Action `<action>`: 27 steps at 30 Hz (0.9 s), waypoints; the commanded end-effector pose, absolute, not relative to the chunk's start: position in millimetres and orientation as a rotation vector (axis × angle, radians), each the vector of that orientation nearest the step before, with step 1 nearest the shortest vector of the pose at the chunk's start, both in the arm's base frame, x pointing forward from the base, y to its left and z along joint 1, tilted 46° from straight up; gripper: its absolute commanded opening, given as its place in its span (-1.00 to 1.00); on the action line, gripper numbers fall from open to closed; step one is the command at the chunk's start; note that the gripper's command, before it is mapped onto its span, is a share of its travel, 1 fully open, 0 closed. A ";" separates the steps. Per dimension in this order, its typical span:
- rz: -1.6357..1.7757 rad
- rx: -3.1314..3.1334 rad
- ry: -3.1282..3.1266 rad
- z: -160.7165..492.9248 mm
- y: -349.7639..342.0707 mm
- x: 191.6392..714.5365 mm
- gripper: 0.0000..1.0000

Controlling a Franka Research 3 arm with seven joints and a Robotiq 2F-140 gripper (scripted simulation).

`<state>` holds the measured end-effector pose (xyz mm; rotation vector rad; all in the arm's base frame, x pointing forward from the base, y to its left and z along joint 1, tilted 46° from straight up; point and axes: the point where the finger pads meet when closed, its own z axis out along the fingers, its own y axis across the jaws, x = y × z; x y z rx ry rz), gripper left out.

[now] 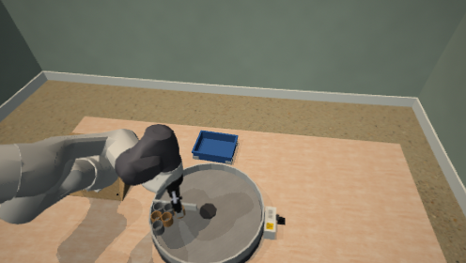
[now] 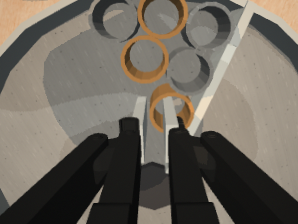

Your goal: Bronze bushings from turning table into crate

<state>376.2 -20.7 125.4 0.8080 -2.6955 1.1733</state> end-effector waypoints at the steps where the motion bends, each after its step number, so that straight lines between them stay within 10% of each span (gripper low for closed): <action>1: 1.176 0.806 -2.701 124.6 -20.5 377.0 -0.81; 27: 1.176 0.806 -2.701 124.6 -20.5 377.0 -1.00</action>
